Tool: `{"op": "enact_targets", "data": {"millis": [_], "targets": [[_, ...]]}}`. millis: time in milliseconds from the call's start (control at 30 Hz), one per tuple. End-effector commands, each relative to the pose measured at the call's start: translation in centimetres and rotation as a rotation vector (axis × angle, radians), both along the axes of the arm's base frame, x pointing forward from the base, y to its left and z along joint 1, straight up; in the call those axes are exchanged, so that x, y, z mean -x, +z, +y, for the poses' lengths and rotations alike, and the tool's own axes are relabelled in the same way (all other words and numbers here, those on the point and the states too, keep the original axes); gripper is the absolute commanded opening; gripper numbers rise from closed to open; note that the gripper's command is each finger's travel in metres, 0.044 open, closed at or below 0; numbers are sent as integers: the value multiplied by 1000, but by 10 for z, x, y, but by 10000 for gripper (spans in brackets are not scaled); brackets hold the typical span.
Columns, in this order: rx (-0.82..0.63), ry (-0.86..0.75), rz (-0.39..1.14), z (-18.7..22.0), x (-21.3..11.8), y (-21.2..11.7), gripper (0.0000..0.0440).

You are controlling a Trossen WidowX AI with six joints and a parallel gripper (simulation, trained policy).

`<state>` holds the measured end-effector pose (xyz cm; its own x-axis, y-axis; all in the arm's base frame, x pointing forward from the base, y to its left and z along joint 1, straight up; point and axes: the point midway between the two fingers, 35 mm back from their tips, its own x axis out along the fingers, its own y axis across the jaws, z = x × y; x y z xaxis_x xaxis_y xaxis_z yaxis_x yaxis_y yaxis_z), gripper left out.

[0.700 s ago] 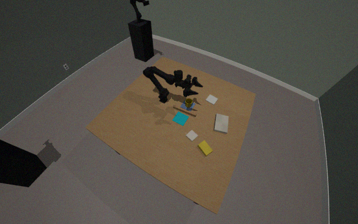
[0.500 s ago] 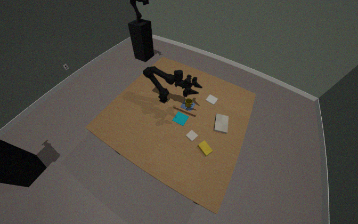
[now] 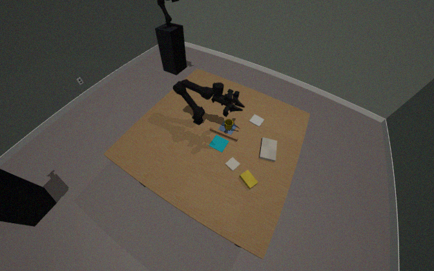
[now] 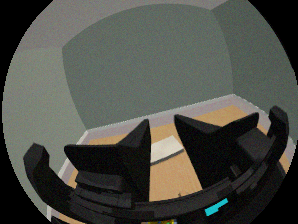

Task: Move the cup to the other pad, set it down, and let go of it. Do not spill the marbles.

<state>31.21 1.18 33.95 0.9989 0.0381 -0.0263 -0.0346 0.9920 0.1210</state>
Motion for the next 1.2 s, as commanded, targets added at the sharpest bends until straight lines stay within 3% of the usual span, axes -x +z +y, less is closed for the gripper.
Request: {"op": "enact_targets", "data": {"millis": [0, 633, 1167], "targets": [[-40, 19, 34, 5, -2, 2, 164], [-263, 55, 267, 28, -6, -1, 143], [-473, 20, 507, 48, -5, -11, 156]]}}
